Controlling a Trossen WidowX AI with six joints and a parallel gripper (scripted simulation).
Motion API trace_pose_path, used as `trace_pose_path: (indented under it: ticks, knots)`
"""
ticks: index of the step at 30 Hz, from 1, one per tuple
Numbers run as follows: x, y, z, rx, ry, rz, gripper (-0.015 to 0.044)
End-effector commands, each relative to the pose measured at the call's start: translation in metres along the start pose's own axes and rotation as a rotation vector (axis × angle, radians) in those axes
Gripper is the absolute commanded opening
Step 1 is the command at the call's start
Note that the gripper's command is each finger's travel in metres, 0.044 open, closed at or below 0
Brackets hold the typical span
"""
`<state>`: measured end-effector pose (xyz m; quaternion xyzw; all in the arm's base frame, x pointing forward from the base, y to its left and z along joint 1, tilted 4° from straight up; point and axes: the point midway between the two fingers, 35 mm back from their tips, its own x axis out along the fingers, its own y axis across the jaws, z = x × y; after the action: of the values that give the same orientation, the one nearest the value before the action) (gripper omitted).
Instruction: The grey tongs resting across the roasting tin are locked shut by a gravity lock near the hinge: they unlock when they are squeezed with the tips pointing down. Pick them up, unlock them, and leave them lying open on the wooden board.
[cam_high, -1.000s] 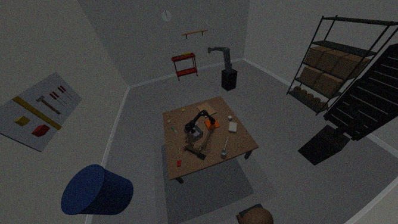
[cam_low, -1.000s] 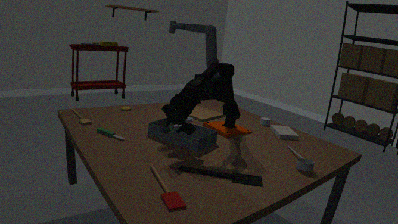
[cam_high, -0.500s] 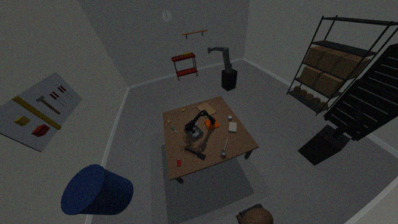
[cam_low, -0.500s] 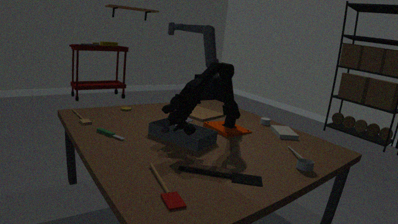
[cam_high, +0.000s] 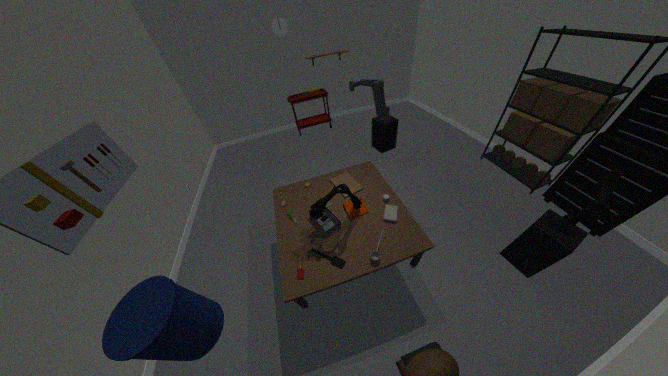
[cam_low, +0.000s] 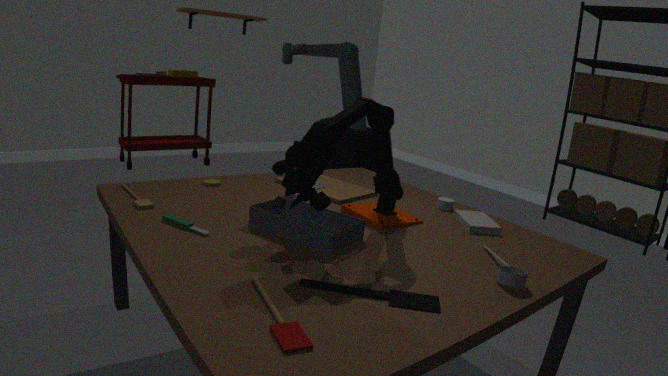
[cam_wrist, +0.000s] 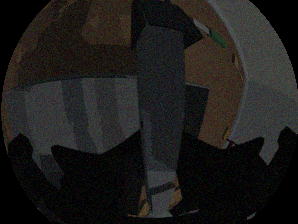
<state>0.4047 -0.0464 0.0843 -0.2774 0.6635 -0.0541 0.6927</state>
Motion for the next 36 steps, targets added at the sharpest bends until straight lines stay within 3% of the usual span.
trace_pose_path:
  ticks: [1, 12, 28, 36]
  knots:
    - [-0.026, -0.015, 0.0, 0.007, -0.026, -0.009, -0.015]
    - [-0.025, -0.014, -0.001, 0.003, -0.023, 0.02, -0.015]
    - [-0.025, -0.006, -0.011, -0.002, -0.023, 0.487, -0.015]
    - [-0.026, -0.006, -0.011, 0.0, -0.026, 0.508, -0.015]
